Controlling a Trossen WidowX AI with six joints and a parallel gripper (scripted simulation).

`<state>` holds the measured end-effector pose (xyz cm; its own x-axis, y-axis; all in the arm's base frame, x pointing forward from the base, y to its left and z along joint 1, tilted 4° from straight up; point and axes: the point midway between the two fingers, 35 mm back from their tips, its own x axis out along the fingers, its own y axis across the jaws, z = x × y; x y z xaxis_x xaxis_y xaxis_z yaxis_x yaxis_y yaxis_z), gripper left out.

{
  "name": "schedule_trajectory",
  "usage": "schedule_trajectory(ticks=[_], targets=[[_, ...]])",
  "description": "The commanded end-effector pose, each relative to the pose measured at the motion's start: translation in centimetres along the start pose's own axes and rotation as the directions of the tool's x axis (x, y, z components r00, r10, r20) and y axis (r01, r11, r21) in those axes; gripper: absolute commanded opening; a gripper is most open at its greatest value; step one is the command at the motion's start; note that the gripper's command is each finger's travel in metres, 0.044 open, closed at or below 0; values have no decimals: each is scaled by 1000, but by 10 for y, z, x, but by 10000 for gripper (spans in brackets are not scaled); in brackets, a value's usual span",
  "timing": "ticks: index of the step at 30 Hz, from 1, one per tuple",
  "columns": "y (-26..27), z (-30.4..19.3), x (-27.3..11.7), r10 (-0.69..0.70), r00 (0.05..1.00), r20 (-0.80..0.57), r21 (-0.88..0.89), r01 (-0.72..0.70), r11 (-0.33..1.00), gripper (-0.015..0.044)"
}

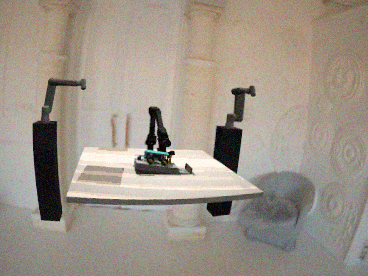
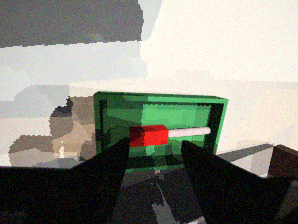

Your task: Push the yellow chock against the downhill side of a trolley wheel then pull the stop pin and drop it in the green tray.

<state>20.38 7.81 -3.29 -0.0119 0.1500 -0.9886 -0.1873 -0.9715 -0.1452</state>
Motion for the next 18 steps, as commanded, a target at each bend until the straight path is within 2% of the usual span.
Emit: schedule_trajectory(ticks=[1,3,9,16,18], targets=[[0,0,0,0,1000,-1,0,0,1000,295],[0,0,0,0,1000,-1,0,0,1000,340],[0,0,-1,0,1000,0,0,0,1000,340],[-3,2,-24,-2,1000,4,-2,2,1000,340],[-3,2,-27,-2,1000,4,-2,2,1000,393]])
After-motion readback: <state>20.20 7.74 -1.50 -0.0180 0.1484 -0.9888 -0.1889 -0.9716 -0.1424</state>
